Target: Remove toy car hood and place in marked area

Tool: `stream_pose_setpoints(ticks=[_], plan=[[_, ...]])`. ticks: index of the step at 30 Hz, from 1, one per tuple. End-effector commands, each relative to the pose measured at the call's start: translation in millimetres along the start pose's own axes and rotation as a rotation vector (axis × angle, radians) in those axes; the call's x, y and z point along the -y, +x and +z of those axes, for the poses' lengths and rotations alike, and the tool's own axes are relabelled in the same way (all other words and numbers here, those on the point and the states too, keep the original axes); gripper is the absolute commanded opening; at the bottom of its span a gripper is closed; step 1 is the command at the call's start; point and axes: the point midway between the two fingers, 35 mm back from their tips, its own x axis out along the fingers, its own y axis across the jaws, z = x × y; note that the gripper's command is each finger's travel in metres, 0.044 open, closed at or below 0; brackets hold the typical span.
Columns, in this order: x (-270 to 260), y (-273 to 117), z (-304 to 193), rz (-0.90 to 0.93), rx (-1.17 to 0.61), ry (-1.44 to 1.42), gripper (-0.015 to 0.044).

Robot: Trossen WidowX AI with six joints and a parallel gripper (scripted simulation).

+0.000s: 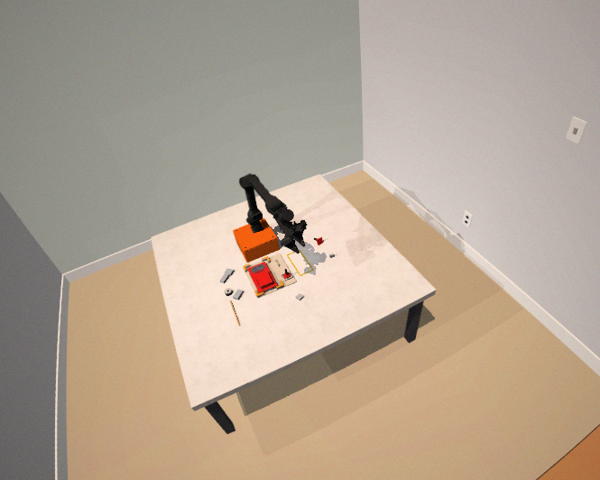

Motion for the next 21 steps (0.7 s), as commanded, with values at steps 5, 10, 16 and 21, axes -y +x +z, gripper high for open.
stream_pose_setpoints(ticks=[5, 10, 16, 21], plan=[[21.1, 18.0, -119.4, 0.054, -0.352, 0.425, 0.044], [21.3, 12.6, -188.7, 0.076, -0.559, 0.692, 0.044], [16.9, 0.5, -245.4, 0.092, -0.742, 0.931, 0.044], [18.4, 1.0, -245.6, 0.091, -0.742, 0.931, 0.044]])
